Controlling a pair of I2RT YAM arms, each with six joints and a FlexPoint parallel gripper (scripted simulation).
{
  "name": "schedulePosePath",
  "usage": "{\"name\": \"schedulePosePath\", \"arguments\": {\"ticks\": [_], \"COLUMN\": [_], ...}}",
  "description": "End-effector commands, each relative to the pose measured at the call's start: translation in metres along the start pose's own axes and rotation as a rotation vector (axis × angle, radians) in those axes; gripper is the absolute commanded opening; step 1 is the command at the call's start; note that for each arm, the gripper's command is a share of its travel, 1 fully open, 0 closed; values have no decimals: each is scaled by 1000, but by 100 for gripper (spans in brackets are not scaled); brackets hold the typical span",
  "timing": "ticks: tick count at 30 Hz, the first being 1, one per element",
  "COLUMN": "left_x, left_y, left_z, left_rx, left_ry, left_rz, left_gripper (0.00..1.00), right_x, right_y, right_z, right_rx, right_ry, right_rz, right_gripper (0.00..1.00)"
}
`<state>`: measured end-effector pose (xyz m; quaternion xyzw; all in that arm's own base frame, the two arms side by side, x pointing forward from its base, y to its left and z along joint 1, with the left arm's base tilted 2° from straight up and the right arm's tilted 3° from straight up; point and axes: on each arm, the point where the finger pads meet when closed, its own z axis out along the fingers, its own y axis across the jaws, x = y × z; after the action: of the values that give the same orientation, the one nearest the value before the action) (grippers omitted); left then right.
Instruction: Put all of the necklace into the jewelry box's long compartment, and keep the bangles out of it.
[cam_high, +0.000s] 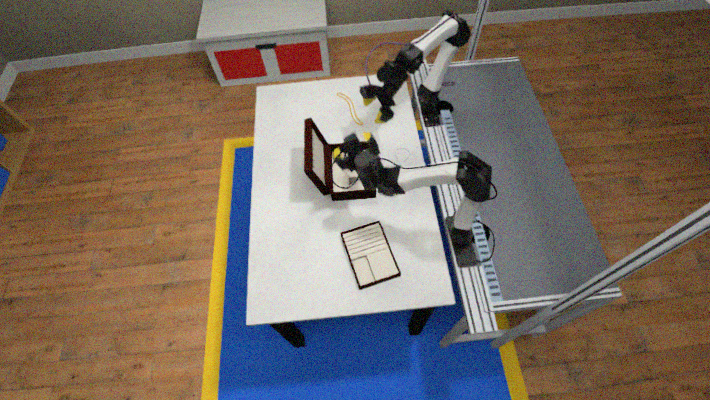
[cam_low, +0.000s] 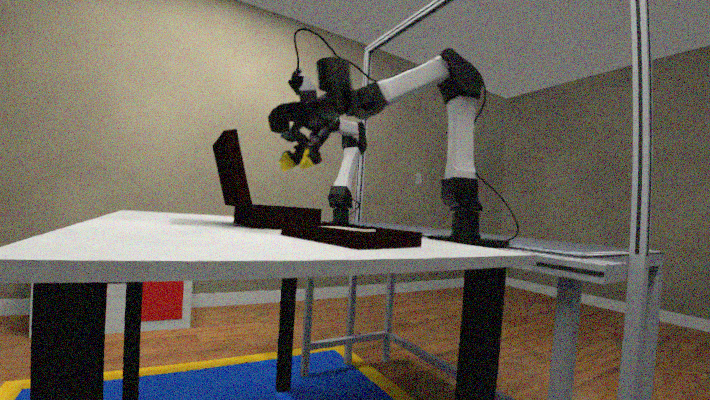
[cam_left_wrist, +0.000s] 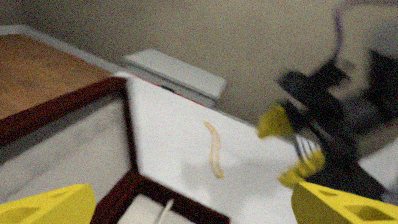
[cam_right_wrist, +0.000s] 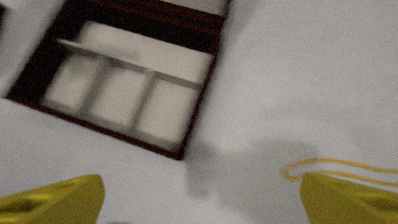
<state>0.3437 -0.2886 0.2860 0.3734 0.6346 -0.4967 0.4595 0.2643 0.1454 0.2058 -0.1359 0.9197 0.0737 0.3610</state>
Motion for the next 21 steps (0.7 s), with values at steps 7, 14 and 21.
{"name": "schedulePosePath", "arguments": {"ticks": [7,14,21], "left_x": [-7,-11,-20], "left_y": [-31,-57,-71], "left_z": [57,98,125], "left_rx": [124,229,285], "left_ry": [178,241,280], "left_rz": [199,299,385], "left_gripper": [100,100,100], "right_x": [16,31,46], "right_y": [-59,-126,-181], "right_z": [-8,-8,-5], "right_rx": [-77,-35,-18], "right_ry": [111,183,257], "right_rz": [-106,-87,-179], "right_gripper": [100,100,100]}}
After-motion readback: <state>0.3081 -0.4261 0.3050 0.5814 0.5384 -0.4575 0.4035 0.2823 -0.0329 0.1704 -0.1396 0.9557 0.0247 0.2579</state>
